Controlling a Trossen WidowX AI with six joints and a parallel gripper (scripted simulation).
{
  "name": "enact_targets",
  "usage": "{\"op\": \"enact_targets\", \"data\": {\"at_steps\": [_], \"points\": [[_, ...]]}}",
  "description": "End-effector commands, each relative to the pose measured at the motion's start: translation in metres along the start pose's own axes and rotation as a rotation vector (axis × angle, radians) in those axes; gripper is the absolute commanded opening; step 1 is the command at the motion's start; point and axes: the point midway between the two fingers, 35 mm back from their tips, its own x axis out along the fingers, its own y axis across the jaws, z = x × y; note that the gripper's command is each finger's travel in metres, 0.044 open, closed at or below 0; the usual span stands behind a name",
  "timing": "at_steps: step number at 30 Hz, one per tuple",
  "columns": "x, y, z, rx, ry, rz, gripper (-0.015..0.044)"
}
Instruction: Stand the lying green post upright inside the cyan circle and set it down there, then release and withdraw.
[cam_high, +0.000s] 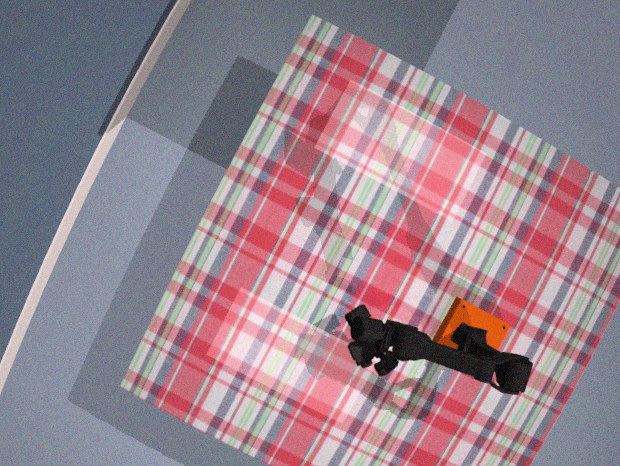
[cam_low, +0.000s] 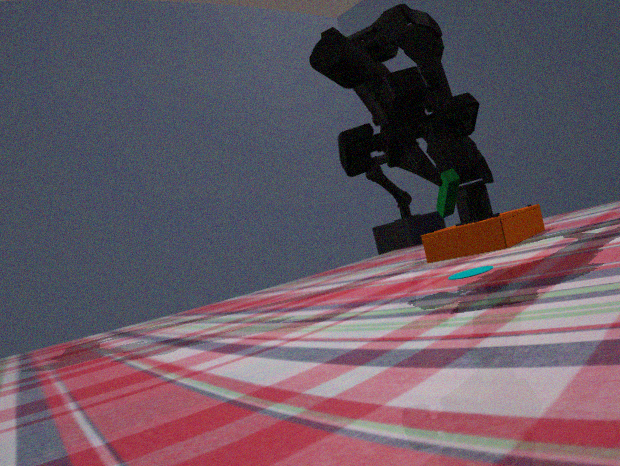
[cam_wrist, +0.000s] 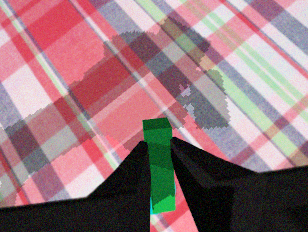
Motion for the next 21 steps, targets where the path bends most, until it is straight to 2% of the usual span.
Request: {"op": "enact_targets", "data": {"at_steps": [1, 21], "points": [[0.0013, -0.0007, -0.0012, 0.013, -0.029, 0.006, 0.0023], [0.0022, -0.007, -0.0011, 0.029, -0.17, 0.02, 0.0023]]}}
